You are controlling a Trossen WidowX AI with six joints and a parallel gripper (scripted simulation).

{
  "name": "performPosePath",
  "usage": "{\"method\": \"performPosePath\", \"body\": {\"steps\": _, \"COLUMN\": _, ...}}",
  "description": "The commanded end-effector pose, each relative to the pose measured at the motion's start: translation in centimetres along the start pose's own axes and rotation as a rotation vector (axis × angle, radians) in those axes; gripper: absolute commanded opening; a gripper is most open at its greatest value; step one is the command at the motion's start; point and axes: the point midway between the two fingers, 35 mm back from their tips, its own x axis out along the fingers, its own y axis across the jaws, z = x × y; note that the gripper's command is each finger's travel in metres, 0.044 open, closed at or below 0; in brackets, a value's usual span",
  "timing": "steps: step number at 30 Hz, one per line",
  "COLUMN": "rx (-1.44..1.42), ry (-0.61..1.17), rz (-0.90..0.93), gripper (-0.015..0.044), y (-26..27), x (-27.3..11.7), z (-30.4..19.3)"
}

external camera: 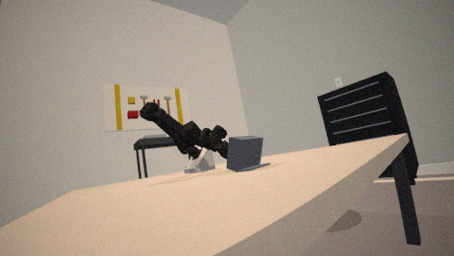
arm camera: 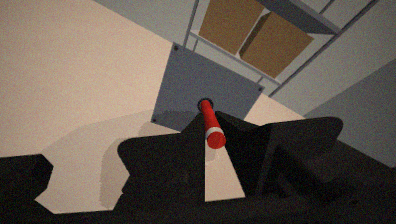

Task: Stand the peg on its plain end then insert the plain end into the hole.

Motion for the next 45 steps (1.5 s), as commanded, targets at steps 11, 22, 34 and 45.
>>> {"method": "performPosePath", "body": {"steps": 11, "rx": -0.001, "ry": -0.001, "rz": 0.002, "gripper": 0.0000, "y": 0.1, "x": 0.9, "z": 0.0}}
{"method": "performPosePath", "body": {"steps": 22, "rx": -0.001, "ry": -0.001, "rz": 0.002, "gripper": 0.0000, "y": 0.1, "x": 1.6, "z": 0.0}}
{"method": "performPosePath", "body": {"steps": 34, "rx": -0.001, "ry": -0.001, "rz": 0.002, "gripper": 0.0000, "y": 0.1, "x": 2.1, "z": 0.0}}
{"method": "performPosePath", "body": {"steps": 45, "rx": 0.001, "ry": 0.002, "rz": -0.001, "gripper": 0.0000, "y": 0.0, "x": 2.1, "z": 0.0}}
